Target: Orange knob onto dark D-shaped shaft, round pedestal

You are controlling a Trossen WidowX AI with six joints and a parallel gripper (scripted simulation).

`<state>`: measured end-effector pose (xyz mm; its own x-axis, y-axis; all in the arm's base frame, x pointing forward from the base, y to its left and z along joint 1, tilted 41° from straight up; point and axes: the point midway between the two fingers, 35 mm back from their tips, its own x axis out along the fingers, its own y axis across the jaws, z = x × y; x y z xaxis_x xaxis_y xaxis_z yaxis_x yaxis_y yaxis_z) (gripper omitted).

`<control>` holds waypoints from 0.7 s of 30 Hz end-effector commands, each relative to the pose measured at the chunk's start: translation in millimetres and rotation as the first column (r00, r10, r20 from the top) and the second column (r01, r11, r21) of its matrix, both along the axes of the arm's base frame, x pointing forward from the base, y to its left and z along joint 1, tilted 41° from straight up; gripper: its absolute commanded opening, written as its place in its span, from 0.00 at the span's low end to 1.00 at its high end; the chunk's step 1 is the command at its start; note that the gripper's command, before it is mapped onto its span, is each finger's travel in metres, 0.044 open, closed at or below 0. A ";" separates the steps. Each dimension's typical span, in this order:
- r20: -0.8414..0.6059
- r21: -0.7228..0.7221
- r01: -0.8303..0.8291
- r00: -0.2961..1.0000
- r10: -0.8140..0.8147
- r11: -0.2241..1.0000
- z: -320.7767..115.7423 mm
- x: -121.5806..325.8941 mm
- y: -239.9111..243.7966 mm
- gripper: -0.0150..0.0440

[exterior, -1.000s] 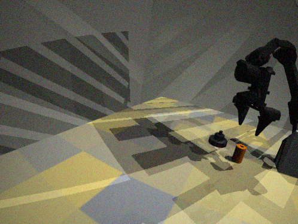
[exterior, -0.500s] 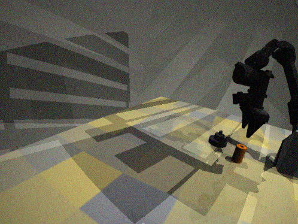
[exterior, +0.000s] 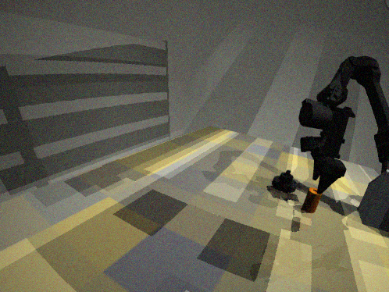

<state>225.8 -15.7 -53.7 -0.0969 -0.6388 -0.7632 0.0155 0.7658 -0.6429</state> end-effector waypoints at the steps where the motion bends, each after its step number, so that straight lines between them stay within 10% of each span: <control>1: -0.010 -0.007 -0.005 1.000 0.005 1.000 -4.7 -2.0 -4.5 1.00; 21: -0.010 -0.007 -0.006 1.000 0.006 1.000 -29.4 -4.2 -25.0 1.00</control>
